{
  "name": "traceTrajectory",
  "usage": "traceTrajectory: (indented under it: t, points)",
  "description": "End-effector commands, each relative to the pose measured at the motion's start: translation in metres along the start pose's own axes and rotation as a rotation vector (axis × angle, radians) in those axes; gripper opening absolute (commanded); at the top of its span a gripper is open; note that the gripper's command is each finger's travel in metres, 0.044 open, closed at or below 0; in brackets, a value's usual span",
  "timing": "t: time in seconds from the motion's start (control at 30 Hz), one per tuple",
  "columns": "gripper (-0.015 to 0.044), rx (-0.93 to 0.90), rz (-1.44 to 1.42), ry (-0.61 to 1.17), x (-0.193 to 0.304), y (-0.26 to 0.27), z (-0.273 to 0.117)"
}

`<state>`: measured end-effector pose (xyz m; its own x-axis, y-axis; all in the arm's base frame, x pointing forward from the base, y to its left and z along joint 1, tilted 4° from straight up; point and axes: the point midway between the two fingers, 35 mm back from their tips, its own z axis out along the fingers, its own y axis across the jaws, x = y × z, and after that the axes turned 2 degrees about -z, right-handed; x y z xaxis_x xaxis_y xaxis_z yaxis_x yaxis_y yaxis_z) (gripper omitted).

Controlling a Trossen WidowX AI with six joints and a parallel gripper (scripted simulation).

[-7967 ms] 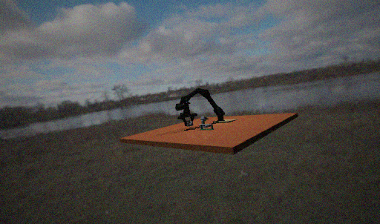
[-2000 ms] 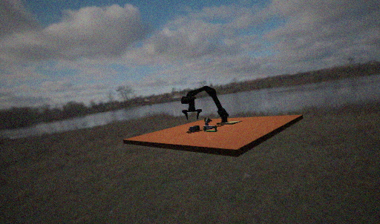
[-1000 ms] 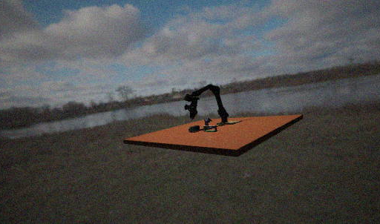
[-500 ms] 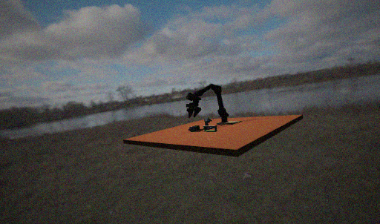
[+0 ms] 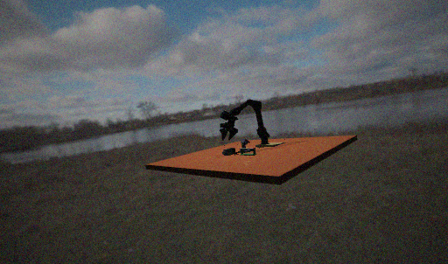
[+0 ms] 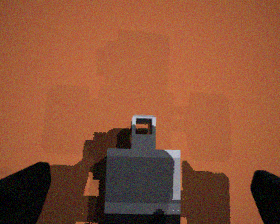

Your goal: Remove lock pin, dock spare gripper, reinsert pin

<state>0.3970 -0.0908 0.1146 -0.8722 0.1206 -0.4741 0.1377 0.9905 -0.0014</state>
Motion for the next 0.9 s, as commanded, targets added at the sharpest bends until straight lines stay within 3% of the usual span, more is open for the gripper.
traceTrajectory:
  t: [0.0, 0.87]
  points:
    - [0.044, 0.0, -0.013, 0.016, 0.016, 0.0, 0.023]
    - [0.044, 0.003, -0.022, 0.016, 0.046, 0.001, 0.07]
